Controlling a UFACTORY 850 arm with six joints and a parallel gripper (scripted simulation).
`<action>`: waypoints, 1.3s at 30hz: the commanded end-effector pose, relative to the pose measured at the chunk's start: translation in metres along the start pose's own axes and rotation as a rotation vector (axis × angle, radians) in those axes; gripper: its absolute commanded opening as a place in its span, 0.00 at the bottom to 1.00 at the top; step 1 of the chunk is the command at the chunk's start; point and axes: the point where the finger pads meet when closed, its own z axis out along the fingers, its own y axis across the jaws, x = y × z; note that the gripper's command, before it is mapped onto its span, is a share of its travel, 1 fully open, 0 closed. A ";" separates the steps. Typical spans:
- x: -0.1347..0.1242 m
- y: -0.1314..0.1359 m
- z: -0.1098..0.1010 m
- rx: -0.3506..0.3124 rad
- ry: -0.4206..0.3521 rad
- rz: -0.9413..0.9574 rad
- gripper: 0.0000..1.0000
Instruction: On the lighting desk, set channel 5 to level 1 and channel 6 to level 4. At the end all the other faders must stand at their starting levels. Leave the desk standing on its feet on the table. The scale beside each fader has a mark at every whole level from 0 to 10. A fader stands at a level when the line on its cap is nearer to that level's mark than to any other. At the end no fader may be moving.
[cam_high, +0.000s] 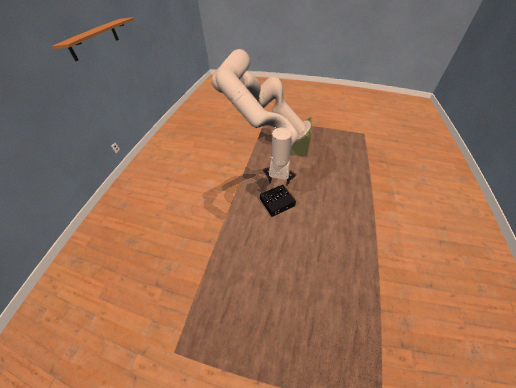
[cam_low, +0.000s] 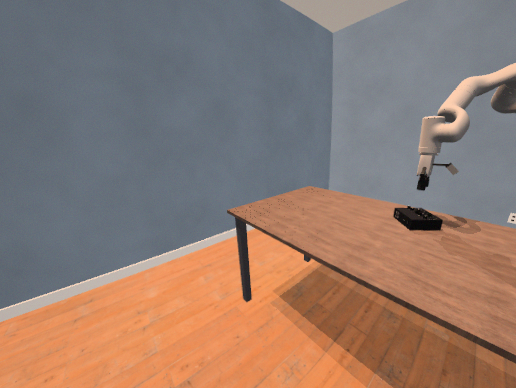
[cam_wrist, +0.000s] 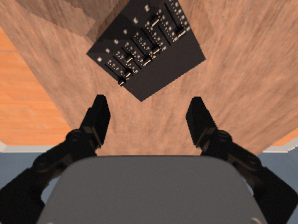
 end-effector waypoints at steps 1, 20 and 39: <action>-0.001 0.000 -0.001 -0.001 -0.002 0.000 1.00; 0.001 -0.012 0.005 -0.023 -0.038 0.315 1.00; 0.020 -0.043 0.023 -0.179 -0.042 1.324 1.00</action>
